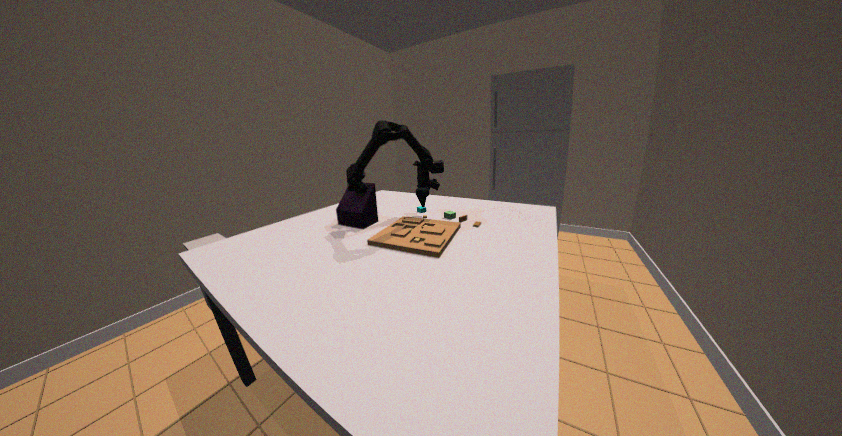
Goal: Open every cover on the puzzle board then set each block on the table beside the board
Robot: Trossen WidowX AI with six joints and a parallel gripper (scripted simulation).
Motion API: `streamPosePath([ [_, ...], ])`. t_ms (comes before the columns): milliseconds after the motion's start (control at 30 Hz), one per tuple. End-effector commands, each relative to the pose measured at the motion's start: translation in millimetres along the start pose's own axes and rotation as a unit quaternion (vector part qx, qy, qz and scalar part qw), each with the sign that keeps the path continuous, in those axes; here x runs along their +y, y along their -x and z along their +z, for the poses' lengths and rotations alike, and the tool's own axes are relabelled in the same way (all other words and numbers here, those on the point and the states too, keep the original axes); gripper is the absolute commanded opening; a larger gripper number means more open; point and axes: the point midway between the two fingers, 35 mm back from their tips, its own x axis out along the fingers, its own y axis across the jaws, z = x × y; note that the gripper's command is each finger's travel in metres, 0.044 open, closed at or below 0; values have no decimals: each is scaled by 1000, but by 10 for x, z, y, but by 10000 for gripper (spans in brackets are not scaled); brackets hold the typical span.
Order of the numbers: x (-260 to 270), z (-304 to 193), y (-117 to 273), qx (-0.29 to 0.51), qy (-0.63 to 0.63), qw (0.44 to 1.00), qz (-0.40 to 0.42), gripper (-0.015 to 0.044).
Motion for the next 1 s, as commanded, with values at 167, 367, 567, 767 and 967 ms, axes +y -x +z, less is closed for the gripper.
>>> streamPosePath([
  [167,-80,31,138,-6,-55,998,5,361],
  [367,-429,38,172,-6,-257,966,11,204],
  [567,-780,-1,187,-4,-443,896,15,46],
  [767,-1123,-82,185,-2,-612,790,16,0],
  [967,-1451,-193,168,0,-757,653,14,0],
])
